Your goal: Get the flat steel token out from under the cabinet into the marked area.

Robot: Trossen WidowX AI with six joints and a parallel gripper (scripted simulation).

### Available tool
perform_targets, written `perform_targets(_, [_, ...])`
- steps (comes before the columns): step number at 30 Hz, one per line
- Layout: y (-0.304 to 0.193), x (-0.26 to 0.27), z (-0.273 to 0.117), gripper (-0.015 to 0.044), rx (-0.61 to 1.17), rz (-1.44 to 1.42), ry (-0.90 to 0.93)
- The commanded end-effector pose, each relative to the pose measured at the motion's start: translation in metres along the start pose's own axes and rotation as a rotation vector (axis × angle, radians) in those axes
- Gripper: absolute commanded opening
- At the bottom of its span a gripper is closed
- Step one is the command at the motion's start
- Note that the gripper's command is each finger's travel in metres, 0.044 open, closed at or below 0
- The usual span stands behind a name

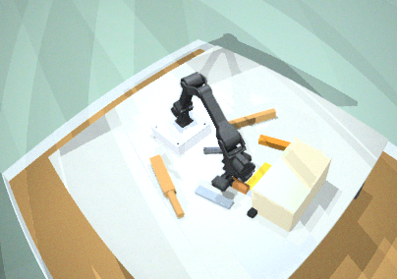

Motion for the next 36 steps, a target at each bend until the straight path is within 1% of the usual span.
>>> perform_targets(1, [-0.004, 0.001, 0.001, 0.0, 0.0, -0.003, 0.001])
perform_targets(36, [-0.039, 0.005, 0.001, 0.0, 0.002, -0.003, 0.002])
Point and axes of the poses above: the point midway between the two fingers, 35 mm back from their tips, its own z axis out along the fingers, its own x axis across the jaws, y = z × x, the point moved 7 cm from there along -z, back along the fingers, and after that the axes turned 10 degrees about -z, right-handed, at the moved point
